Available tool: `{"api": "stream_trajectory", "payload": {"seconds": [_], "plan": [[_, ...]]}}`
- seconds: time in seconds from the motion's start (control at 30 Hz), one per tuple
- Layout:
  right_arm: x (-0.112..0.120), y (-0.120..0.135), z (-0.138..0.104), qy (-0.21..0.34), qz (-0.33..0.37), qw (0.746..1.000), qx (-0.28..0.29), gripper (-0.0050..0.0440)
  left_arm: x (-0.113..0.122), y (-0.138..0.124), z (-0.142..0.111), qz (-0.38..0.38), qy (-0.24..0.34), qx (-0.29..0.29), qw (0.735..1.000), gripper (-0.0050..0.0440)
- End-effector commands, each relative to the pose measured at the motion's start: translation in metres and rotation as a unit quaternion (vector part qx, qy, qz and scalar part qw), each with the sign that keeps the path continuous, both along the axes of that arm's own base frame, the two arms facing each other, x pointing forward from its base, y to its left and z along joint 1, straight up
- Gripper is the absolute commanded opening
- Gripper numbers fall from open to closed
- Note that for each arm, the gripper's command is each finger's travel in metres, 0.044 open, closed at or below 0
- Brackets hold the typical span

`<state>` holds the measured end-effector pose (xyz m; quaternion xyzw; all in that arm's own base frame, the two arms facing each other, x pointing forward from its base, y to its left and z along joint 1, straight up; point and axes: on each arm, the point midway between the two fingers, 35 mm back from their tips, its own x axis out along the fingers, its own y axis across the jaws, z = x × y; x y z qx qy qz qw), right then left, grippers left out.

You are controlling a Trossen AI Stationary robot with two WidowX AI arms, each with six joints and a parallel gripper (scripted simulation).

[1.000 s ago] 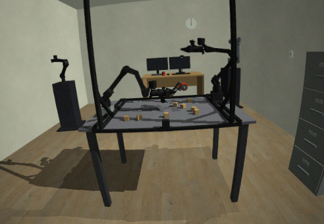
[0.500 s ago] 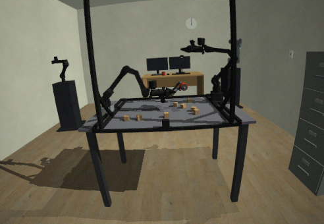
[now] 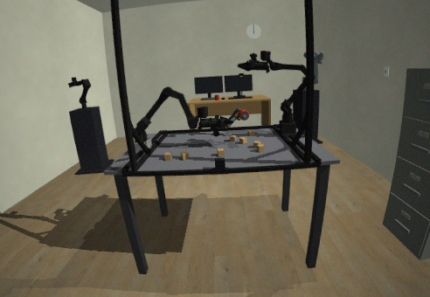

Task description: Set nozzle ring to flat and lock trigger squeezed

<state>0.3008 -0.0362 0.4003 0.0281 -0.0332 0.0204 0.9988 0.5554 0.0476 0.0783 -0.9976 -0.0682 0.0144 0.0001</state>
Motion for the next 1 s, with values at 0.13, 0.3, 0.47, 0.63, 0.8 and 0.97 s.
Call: {"api": "stream_trajectory", "payload": {"seconds": [0.13,0.3,0.47,0.63,0.8,0.97], "plan": [[0.022,0.024,-0.021,0.011,0.027,0.998,0.047,0.0400,0.001,0.000,0.011,0.002,-0.014,0.001,1.000,0.0000],[0.033,0.046,-0.031,0.014,0.048,0.996,0.078,0.0400,0.001,0.000,0.011,0.002,-0.014,0.001,1.000,0.0000],[0.038,0.060,-0.038,0.016,0.060,0.993,0.096,0.0400,0.001,0.000,0.011,0.002,-0.014,0.001,1.000,0.0000],[0.045,0.085,-0.049,0.022,0.081,0.989,0.126,0.0400,0.001,0.000,0.011,0.002,-0.014,0.001,1.000,0.0000],[0.048,0.111,-0.060,0.028,0.101,0.982,0.156,0.0400,0.001,0.000,0.011,0.002,-0.014,0.001,1.000,0.0000],[0.048,0.138,-0.072,0.036,0.121,0.975,0.185,0.0400,0.001,0.000,0.011,0.002,-0.014,0.001,1.000,0.0000]]}}
